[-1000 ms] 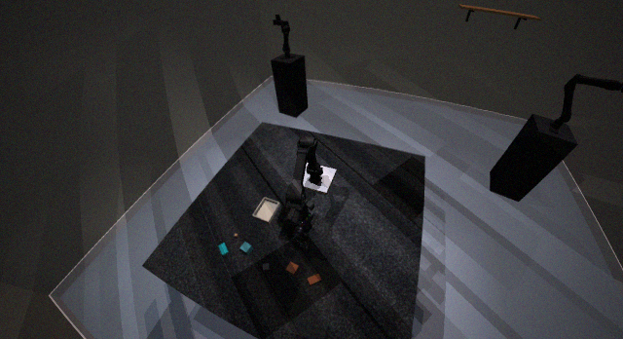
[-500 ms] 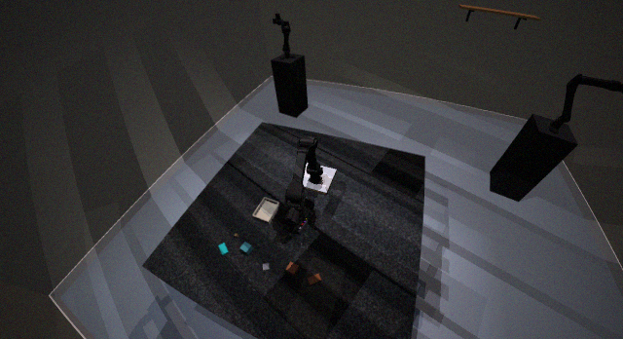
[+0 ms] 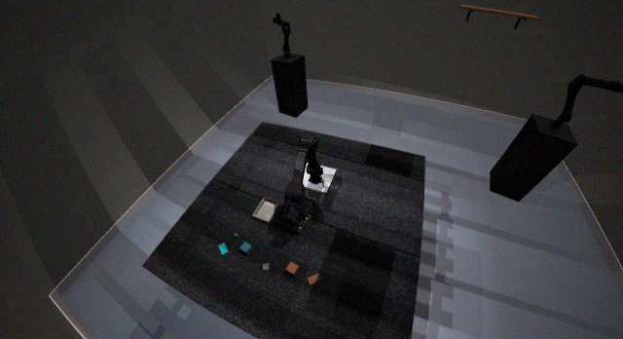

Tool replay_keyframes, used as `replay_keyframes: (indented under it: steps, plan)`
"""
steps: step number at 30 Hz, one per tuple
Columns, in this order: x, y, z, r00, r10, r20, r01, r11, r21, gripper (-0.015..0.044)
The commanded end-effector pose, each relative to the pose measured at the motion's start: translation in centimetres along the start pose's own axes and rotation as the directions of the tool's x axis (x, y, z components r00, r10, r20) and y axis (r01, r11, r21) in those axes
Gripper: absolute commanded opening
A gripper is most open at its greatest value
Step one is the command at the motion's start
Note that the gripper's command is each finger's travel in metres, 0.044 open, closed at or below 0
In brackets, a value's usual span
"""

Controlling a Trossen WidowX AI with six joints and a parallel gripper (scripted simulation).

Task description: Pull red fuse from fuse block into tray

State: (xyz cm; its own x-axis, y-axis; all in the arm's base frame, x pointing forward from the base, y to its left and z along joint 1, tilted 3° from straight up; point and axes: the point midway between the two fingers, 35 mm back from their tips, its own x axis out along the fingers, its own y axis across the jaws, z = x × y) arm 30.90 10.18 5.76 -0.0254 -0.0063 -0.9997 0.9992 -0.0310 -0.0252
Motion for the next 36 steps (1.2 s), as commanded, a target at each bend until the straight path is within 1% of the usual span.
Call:
replay_keyframes:
  steps: [1, 36]
  plan:
    - [-0.3, 0.1, 0.0, 1.000, 0.004, 0.001, -0.004, 1.000, -0.001, 0.0000]
    - [-2.1, 0.1, 0.0, 1.000, 0.004, 0.003, -0.004, 1.000, -0.002, 0.0000]
